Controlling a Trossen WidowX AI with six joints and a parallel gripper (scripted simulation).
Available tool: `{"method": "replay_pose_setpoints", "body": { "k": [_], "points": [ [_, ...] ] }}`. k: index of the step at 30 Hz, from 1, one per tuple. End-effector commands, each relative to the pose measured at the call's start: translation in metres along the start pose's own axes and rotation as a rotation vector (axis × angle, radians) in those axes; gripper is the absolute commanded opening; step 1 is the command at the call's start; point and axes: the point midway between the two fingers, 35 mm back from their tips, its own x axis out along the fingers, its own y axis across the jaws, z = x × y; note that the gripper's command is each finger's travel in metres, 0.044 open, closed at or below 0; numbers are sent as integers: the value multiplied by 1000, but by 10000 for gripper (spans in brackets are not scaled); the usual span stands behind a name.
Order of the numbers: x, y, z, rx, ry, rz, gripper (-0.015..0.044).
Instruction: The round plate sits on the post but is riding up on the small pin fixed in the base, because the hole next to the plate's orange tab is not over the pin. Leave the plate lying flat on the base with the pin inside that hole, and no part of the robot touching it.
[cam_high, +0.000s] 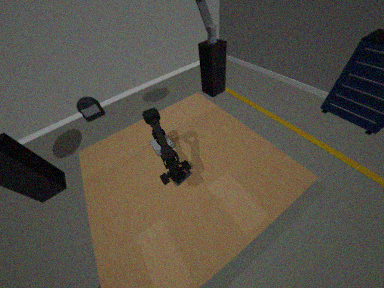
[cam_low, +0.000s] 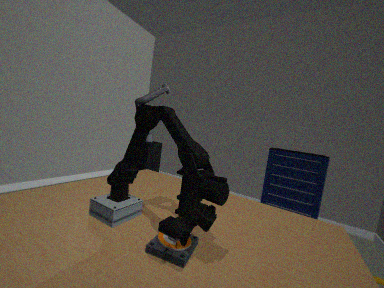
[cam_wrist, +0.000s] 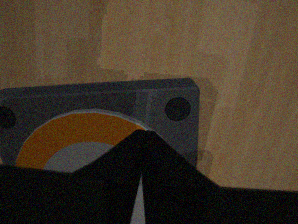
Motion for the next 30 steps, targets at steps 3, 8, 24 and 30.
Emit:
{"method": "replay_pose_setpoints", "body": {
  "k": [3,8,24,30],
  "points": [
    [0,-10,-9,-3,3,-2,0],
    [-1,-17,-15,-3,4,-3,0],
    [-2,-23,-24,-3,4,-3,0],
    [-31,-22,-24,-3,4,-3,0]
  ]
}}
